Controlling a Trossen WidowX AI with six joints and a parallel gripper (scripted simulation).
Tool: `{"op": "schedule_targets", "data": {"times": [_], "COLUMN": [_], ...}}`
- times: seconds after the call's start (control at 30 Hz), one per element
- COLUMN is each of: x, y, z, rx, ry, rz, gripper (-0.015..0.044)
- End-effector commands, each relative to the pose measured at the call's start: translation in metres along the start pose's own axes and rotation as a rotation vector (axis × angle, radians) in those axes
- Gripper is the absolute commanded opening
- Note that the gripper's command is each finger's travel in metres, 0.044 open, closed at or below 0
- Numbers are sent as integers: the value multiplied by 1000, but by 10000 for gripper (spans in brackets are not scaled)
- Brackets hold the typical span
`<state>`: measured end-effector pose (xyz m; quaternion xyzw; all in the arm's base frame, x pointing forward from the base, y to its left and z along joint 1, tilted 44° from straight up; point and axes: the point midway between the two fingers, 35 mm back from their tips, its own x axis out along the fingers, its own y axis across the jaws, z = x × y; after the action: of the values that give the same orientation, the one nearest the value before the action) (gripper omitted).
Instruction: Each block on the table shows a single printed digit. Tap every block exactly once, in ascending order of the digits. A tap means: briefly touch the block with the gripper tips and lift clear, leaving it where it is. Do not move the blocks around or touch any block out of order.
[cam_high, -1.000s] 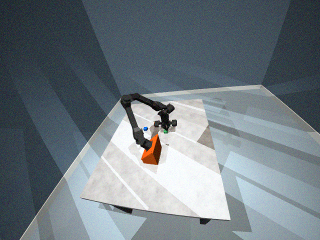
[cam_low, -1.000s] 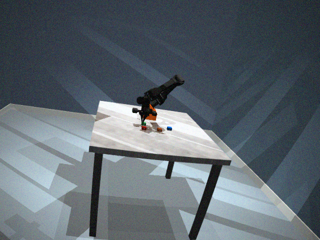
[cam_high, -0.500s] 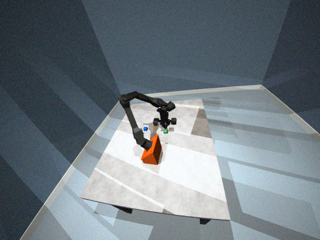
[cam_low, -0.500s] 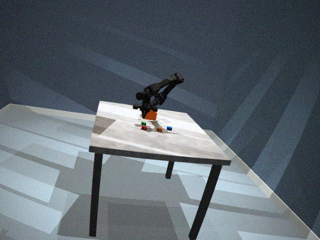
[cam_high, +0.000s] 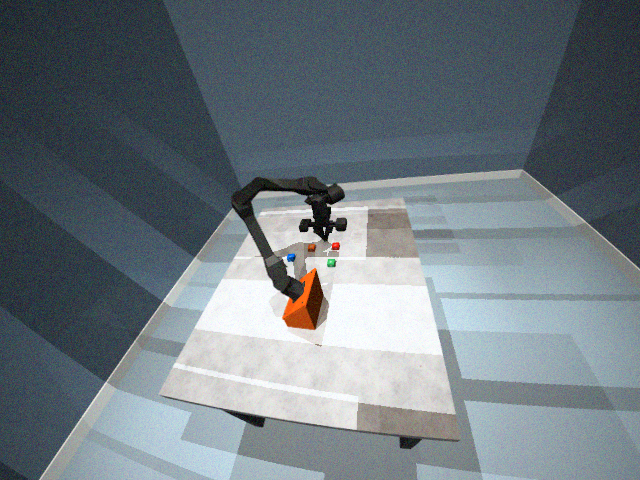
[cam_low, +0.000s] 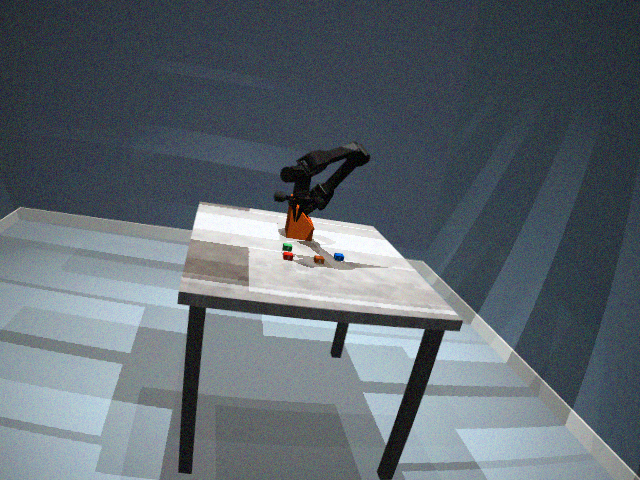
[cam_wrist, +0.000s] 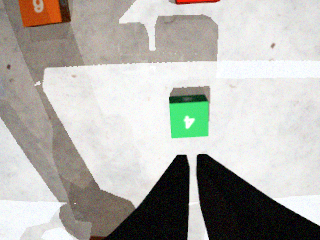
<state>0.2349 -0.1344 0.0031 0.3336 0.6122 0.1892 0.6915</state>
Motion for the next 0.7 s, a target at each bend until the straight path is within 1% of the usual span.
{"op": "schedule_targets", "data": {"times": [0.0, 0.13, 0.4, 0.47, 0.57, 0.6, 0.67], "x": [-7, -4, -2, 20, 67, 74, 77], "y": [54, 104, 106, 105, 107, 107, 107], "z": [44, 66, 67, 70, 69, 68, 68], "rx": [-36, -40, -40, -40, -40, -40, -40], "ry": [-17, -16, -15, -16, -16, -16, -16], "rz": [-14, 2, 3, 1, 5, 6, 7], "gripper": [20, 20, 20, 20, 20, 20, 20]}}
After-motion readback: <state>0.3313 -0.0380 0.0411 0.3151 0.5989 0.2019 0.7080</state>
